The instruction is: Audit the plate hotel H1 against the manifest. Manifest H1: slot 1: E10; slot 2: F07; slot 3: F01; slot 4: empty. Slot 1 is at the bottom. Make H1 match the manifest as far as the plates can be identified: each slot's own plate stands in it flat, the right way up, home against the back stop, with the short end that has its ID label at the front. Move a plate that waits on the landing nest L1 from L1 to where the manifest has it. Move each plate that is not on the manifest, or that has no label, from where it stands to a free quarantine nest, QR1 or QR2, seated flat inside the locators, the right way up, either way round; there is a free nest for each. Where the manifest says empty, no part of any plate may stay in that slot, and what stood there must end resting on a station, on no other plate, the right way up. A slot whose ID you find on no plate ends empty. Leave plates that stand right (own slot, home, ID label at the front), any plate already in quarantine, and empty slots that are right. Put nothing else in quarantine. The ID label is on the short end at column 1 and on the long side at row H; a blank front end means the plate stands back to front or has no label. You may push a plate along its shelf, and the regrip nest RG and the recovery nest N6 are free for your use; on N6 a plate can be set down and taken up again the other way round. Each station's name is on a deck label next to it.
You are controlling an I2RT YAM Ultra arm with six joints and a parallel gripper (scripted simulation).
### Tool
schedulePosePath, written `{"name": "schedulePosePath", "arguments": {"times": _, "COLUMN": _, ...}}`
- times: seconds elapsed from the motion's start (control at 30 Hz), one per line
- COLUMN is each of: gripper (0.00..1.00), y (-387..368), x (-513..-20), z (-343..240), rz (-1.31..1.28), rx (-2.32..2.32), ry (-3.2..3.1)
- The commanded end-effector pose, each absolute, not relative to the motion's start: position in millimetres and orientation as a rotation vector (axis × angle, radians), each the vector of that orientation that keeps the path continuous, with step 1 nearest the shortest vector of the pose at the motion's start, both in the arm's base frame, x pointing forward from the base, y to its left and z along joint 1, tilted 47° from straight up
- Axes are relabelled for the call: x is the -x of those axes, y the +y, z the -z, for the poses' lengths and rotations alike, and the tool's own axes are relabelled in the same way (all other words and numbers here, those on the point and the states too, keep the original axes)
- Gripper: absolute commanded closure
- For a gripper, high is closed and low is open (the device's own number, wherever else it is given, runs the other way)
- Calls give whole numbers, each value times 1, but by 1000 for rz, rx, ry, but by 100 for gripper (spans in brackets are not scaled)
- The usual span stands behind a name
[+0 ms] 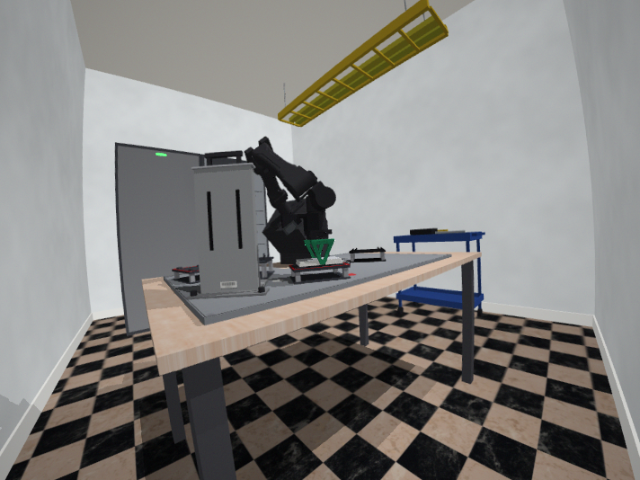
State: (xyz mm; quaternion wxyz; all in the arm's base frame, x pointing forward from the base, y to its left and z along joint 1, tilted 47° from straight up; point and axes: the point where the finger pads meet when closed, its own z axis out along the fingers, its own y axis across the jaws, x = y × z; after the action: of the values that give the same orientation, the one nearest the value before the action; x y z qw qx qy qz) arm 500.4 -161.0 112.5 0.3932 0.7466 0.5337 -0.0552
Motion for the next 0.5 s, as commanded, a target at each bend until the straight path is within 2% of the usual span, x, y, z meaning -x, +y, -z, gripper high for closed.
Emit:
{"name": "schedulePosePath", "arguments": {"times": 0.0, "gripper": 13, "y": -160, "x": -505, "z": -120, "rz": 123, "rx": -1874, "ry": 1345}}
{"name": "schedulePosePath", "arguments": {"times": 0.27, "gripper": 13, "y": -161, "x": -504, "z": -117, "rz": 127, "rx": -1883, "ry": 1352}}
{"name": "schedulePosePath", "arguments": {"times": 0.3, "gripper": 0, "y": -161, "x": -504, "z": -117, "rz": 127, "rx": -1883, "ry": 1352}}
{"name": "schedulePosePath", "arguments": {"times": 0.47, "gripper": 0, "y": -161, "x": -504, "z": -117, "rz": 127, "rx": -1883, "ry": 1352}}
